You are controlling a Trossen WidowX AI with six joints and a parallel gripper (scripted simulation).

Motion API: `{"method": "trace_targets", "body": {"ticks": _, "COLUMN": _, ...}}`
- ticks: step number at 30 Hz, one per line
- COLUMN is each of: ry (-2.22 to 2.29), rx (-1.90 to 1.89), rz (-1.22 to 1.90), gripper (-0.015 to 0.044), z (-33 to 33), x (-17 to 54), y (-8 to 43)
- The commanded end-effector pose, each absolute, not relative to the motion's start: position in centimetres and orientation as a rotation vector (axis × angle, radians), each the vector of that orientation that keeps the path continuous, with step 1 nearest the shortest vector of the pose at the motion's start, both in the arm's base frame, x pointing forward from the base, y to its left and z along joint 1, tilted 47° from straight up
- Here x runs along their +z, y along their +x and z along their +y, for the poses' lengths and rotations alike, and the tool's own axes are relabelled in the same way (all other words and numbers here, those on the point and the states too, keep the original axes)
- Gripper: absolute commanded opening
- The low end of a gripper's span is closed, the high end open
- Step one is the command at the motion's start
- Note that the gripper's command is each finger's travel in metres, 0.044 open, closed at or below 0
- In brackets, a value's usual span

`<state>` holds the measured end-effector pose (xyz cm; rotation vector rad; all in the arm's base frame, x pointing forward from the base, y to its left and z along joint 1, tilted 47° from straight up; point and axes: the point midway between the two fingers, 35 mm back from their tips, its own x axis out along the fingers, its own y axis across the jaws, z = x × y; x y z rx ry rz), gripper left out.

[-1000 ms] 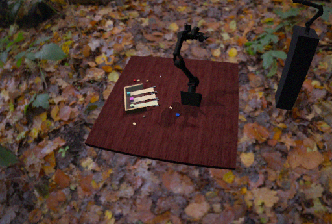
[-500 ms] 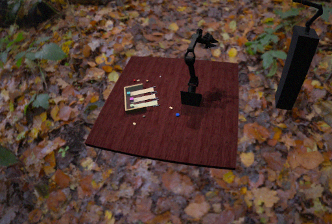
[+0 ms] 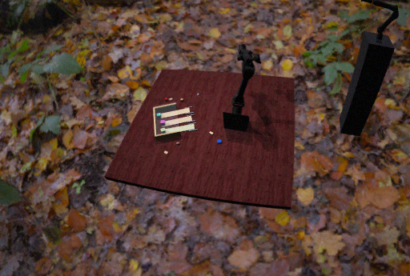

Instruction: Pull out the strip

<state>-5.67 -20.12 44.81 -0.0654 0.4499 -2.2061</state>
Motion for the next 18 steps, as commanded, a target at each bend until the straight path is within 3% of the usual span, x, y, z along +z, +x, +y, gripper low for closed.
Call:
{"method": "trace_targets", "body": {"ticks": 1, "ry": -0.101, "rx": -2.004, "rz": 0.501, "gripper": 0.0400, "z": -24.0, "x": 42.1, "y": 0.2}}
{"method": "trace_targets", "body": {"ticks": 10, "ry": -0.237, "rx": -1.625, "rz": 0.625, "gripper": 0.0400, "z": -26.2, "x": 36.2, "y": 12.3}}
{"method": "trace_targets", "body": {"ticks": 18, "ry": -0.342, "rx": -1.276, "rz": 0.663, "gripper": 0.0400, "z": -22.4, "x": 29.5, "y": 23.8}}
